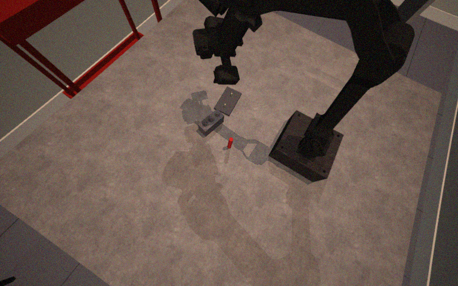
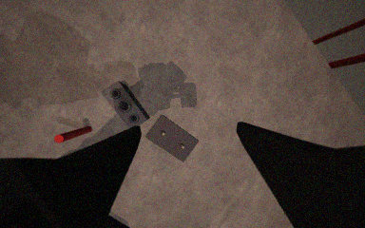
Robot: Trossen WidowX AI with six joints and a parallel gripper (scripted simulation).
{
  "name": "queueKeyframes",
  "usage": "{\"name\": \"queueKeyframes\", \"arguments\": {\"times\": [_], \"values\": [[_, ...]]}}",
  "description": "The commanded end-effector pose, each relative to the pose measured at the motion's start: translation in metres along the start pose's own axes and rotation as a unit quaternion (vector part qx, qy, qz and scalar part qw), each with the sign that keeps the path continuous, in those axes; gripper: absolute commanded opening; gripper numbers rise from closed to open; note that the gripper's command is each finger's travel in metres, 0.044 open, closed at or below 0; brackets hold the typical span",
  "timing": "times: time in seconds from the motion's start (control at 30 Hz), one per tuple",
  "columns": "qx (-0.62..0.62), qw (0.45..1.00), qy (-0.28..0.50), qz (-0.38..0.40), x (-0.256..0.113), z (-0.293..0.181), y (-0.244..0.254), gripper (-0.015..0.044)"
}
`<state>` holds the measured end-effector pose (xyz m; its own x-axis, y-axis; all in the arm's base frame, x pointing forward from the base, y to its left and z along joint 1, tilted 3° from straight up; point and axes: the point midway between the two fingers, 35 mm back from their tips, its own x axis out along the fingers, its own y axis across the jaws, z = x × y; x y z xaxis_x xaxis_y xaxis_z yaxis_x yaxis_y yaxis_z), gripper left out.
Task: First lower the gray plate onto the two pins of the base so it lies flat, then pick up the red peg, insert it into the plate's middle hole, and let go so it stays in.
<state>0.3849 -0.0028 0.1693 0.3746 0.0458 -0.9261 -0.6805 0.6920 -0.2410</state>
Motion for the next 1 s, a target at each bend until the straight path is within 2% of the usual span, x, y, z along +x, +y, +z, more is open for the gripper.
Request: {"name": "queueKeyframes", "arguments": {"times": [0.0,0.1,0.17,0.37,0.53,0.97], "values": [[-0.132,0.987,0.060,0.065,0.024,0.013,0.056,0.0440],[-0.235,0.960,0.104,0.111,0.037,0.016,0.098,0.0440],[-0.258,0.952,0.114,0.121,0.039,0.016,0.107,0.0440],[-0.258,0.952,0.114,0.121,0.044,0.024,0.104,0.0440],[-0.258,0.952,0.114,0.121,0.100,0.007,0.115,0.0440],[-0.258,0.952,0.114,0.120,0.119,-0.001,0.116,0.0440]]}}
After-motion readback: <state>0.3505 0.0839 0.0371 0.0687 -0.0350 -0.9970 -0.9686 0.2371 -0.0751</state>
